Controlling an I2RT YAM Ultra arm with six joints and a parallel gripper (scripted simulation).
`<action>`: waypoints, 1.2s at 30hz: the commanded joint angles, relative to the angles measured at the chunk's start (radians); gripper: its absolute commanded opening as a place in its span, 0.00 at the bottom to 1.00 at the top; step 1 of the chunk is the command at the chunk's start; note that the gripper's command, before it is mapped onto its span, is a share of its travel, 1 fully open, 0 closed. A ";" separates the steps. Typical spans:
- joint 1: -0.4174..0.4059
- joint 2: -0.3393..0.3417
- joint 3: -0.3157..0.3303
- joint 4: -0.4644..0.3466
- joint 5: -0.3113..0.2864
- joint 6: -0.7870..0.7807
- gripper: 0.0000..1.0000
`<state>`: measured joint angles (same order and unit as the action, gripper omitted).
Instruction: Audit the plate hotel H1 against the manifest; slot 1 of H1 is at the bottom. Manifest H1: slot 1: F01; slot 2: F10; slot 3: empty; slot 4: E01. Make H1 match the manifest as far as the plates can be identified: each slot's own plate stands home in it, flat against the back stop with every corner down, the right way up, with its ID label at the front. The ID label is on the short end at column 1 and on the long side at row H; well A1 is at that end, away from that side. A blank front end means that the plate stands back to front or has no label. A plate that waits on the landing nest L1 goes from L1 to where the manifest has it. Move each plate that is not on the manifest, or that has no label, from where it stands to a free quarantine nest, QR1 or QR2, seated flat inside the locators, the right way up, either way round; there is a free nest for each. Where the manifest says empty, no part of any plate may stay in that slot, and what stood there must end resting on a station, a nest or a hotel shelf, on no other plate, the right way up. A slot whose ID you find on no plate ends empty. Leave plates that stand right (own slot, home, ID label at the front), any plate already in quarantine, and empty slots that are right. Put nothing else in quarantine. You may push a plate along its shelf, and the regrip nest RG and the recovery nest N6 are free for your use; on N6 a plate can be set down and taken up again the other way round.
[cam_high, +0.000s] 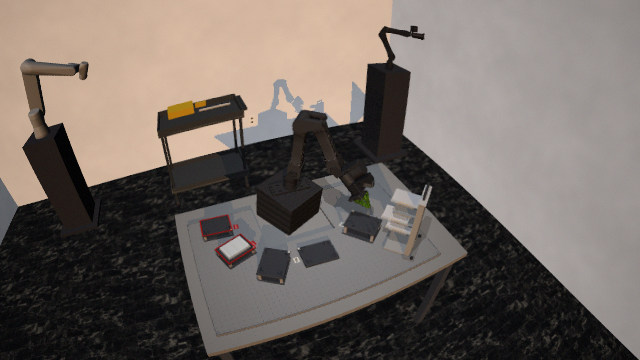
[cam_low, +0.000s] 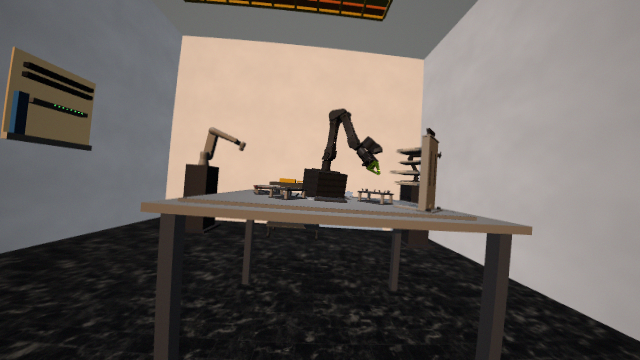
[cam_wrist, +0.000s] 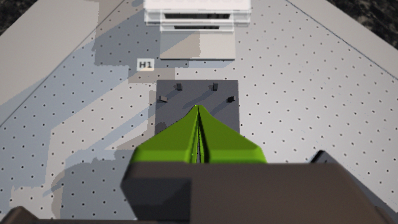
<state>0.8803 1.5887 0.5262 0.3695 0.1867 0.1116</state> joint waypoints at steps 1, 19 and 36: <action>-0.001 -0.001 0.021 0.013 -0.001 -0.002 0.00; -0.009 0.031 0.063 0.005 -0.007 -0.008 0.00; -0.017 0.061 0.103 -0.005 -0.013 -0.012 0.00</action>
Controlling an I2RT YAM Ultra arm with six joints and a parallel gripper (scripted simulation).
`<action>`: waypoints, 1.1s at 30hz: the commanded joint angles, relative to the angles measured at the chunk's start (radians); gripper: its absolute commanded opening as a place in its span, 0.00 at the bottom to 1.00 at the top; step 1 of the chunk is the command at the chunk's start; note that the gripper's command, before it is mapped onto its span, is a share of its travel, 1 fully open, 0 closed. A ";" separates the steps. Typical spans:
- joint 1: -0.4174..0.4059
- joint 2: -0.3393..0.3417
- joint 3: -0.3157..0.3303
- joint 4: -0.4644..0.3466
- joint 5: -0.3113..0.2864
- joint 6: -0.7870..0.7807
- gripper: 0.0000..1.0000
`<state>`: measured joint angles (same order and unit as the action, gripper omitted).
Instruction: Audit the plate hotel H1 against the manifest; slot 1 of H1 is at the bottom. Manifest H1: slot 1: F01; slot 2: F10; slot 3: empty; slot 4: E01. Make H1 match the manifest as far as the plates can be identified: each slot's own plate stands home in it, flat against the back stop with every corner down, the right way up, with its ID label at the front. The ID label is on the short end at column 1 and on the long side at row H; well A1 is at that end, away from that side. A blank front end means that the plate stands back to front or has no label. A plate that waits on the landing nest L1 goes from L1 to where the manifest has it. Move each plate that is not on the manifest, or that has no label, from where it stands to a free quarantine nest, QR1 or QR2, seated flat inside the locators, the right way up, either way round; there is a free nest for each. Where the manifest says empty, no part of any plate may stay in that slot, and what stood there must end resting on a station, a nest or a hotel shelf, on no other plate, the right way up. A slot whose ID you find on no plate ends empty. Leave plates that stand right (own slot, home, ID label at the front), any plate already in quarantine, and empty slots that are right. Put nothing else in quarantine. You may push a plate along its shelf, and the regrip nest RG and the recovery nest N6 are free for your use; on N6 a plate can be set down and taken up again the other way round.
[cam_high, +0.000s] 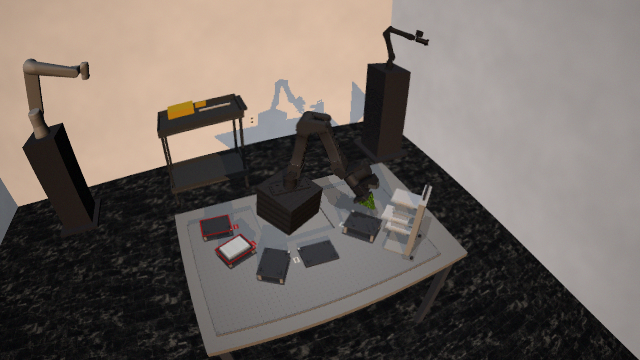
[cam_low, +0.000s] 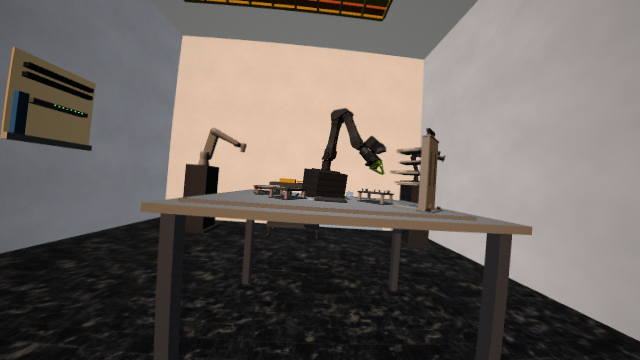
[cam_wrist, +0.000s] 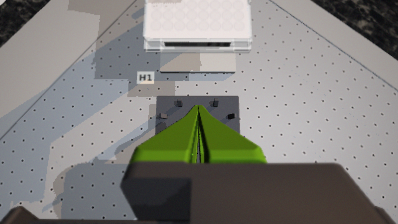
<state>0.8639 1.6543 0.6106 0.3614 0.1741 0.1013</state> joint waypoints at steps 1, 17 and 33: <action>-0.001 -0.003 0.022 0.003 -0.001 -0.002 0.00; -0.007 0.024 0.060 -0.007 -0.006 -0.006 0.00; -0.013 0.051 0.098 -0.018 -0.010 -0.010 0.00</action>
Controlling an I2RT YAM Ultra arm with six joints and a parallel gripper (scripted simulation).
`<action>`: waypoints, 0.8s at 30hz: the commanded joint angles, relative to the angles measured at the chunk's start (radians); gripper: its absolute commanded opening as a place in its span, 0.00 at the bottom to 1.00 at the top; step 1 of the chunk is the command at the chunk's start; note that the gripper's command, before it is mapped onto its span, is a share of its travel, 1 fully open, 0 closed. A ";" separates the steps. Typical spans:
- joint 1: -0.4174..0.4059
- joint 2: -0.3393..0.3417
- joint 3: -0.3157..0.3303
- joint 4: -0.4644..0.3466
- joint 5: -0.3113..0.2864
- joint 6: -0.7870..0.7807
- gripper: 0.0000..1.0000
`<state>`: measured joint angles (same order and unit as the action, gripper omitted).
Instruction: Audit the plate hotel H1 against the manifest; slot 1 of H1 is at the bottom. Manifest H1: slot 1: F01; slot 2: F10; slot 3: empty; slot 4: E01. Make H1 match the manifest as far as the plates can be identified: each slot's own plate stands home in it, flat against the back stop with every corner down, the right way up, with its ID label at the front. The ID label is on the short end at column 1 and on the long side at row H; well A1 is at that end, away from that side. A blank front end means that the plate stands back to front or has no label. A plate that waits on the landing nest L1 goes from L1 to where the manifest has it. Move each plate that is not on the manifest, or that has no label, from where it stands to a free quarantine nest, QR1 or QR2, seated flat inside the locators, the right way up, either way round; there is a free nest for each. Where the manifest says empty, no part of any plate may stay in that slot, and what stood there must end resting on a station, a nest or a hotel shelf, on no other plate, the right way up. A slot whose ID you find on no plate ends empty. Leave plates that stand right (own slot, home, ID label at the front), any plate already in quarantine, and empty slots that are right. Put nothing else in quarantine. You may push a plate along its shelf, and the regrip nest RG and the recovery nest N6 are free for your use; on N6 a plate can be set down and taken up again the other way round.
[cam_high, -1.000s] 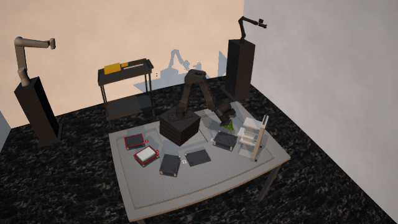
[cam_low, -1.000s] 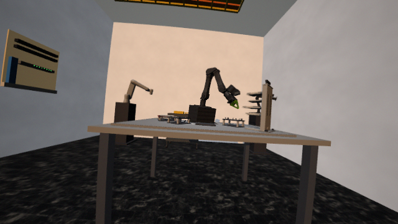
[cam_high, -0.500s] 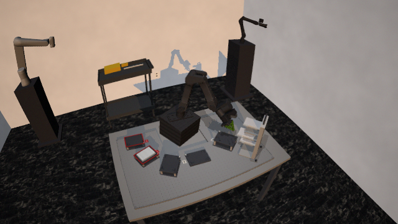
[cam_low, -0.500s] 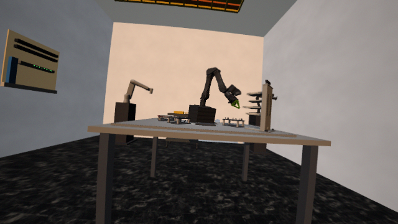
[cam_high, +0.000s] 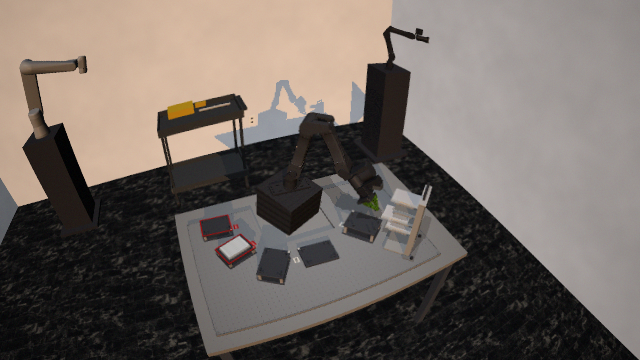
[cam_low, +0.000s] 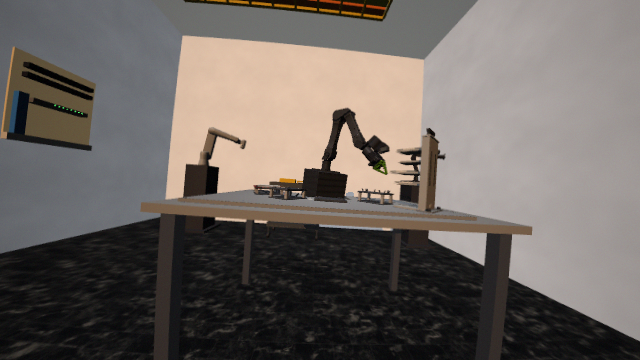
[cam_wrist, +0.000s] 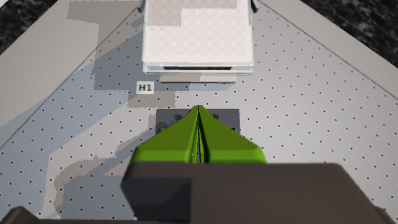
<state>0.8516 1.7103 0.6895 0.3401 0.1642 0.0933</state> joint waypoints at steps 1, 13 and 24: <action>-0.001 -0.003 0.022 0.003 -0.001 -0.002 0.00; -0.006 0.020 0.055 -0.007 -0.004 -0.005 0.00; -0.009 0.037 0.080 -0.015 -0.007 -0.007 0.00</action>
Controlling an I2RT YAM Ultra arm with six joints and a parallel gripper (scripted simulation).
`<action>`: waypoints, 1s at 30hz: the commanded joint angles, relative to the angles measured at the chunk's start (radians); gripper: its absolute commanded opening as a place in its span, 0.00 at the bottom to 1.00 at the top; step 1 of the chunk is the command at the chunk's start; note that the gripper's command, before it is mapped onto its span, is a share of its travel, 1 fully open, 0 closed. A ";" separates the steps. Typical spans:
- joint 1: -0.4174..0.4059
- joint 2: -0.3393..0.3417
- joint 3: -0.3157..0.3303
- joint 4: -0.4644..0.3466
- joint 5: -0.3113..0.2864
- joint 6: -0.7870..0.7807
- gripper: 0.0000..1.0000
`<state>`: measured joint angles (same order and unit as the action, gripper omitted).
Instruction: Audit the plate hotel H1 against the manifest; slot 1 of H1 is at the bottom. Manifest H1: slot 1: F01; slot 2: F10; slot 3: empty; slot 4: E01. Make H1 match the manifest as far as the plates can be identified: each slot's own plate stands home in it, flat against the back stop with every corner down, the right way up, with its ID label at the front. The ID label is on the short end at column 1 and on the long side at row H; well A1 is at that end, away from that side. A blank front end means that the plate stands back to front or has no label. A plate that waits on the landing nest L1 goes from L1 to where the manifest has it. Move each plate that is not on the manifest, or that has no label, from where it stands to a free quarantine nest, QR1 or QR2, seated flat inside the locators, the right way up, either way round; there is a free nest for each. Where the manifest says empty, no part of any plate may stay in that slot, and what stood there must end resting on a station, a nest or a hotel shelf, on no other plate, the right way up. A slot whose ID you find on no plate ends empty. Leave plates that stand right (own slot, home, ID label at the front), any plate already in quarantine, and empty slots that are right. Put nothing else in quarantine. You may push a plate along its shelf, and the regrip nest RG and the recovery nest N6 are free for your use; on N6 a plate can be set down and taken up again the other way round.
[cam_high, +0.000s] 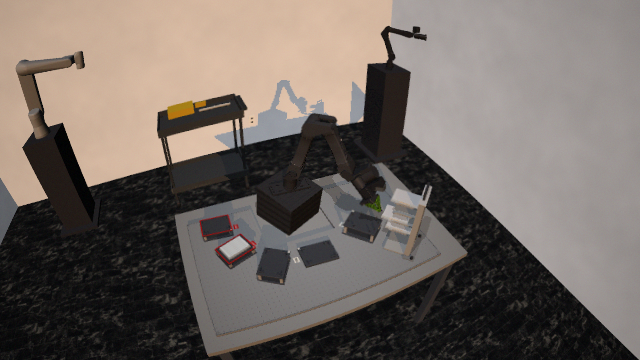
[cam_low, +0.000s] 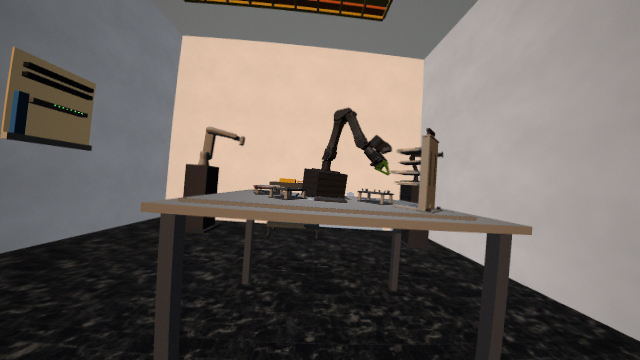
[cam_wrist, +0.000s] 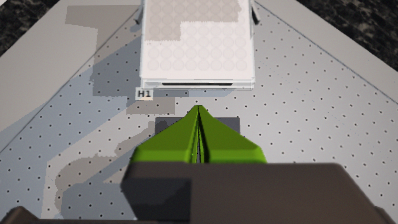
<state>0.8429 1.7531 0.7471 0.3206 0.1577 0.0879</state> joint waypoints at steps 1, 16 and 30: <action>-0.001 -0.004 0.026 0.003 -0.001 -0.002 0.00; -0.005 0.020 0.063 -0.009 -0.004 -0.005 0.00; -0.009 0.042 0.097 -0.021 -0.008 -0.007 0.00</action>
<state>0.8337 1.8015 0.8223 0.2958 0.1505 0.0822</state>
